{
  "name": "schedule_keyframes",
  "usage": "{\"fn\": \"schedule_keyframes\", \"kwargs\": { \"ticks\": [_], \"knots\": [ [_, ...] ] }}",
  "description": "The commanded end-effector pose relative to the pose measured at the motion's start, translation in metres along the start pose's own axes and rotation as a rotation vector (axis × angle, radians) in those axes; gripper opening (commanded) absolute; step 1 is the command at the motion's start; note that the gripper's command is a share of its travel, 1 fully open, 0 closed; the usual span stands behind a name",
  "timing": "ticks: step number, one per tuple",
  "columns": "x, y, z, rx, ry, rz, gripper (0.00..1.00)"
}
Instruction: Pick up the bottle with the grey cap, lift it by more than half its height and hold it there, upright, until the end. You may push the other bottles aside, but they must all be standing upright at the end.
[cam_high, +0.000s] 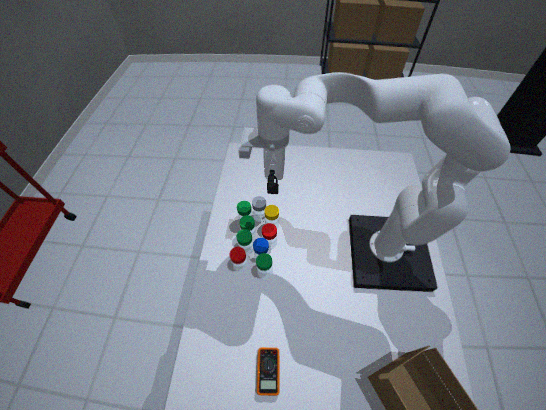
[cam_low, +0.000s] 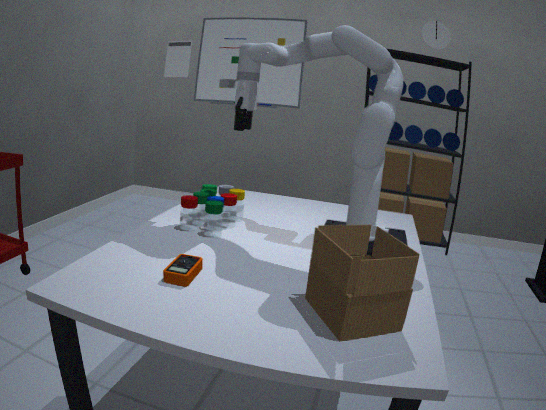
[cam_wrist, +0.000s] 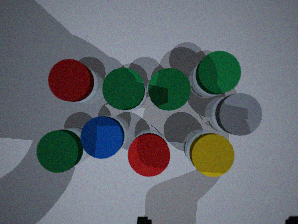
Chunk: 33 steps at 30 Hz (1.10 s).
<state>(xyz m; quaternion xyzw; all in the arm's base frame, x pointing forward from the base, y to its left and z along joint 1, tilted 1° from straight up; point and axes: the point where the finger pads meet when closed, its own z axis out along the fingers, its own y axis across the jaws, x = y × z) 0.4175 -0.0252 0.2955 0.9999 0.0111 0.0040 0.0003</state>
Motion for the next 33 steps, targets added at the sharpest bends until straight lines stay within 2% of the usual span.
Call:
{"fn": "schedule_keyframes", "kwargs": {
  "ticks": [1, 33],
  "knots": [
    [0.0007, 0.0001, -0.0015, 0.0, 0.004, 0.0, 0.79],
    [0.006, 0.0032, 0.001, -0.003, 0.003, -0.03, 0.79]
  ]
}}
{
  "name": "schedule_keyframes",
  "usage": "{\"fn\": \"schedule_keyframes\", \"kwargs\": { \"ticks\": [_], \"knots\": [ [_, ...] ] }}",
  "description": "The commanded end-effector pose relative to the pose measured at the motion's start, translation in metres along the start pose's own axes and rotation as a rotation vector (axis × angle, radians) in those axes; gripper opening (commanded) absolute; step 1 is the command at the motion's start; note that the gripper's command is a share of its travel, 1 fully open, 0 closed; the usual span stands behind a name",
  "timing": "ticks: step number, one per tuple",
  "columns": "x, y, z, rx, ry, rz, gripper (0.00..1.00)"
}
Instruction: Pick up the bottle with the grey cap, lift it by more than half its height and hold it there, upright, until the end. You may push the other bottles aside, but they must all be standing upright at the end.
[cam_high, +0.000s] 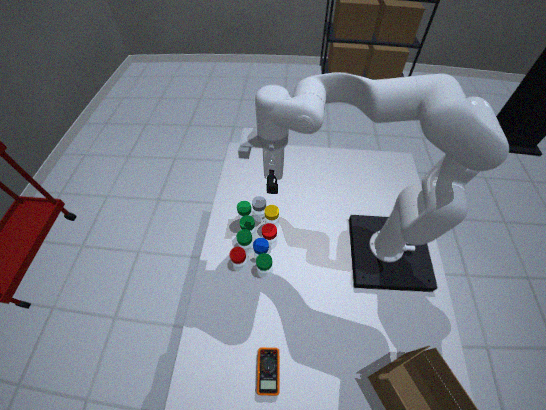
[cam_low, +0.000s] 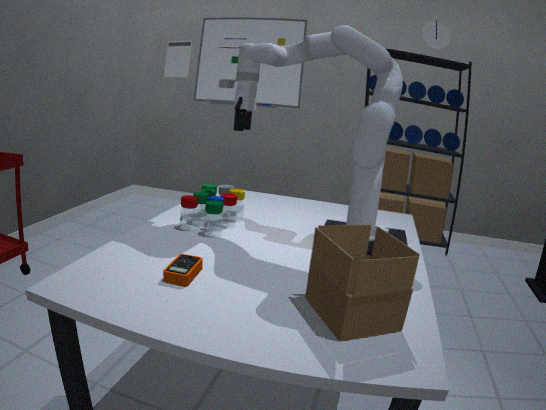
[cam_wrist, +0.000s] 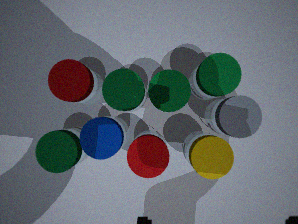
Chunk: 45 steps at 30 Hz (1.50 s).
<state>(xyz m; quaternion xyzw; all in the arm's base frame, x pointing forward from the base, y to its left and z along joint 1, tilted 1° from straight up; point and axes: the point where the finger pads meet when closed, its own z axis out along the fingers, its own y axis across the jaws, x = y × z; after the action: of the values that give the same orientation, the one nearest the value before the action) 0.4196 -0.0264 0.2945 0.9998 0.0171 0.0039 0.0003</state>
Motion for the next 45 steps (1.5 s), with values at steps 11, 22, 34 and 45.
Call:
{"fn": "schedule_keyframes", "kwargs": {
  "ticks": [11, 22, 34, 45],
  "knots": [
    [0.027, 0.017, 0.013, -0.004, 0.002, -0.153, 0.79],
    [0.056, 0.039, 0.033, -0.005, 0.0, -0.326, 0.79],
    [0.08, 0.06, 0.055, -0.005, -0.001, -0.484, 0.79],
    [0.084, 0.064, 0.065, -0.002, 0.001, -0.51, 0.79]
  ]
}}
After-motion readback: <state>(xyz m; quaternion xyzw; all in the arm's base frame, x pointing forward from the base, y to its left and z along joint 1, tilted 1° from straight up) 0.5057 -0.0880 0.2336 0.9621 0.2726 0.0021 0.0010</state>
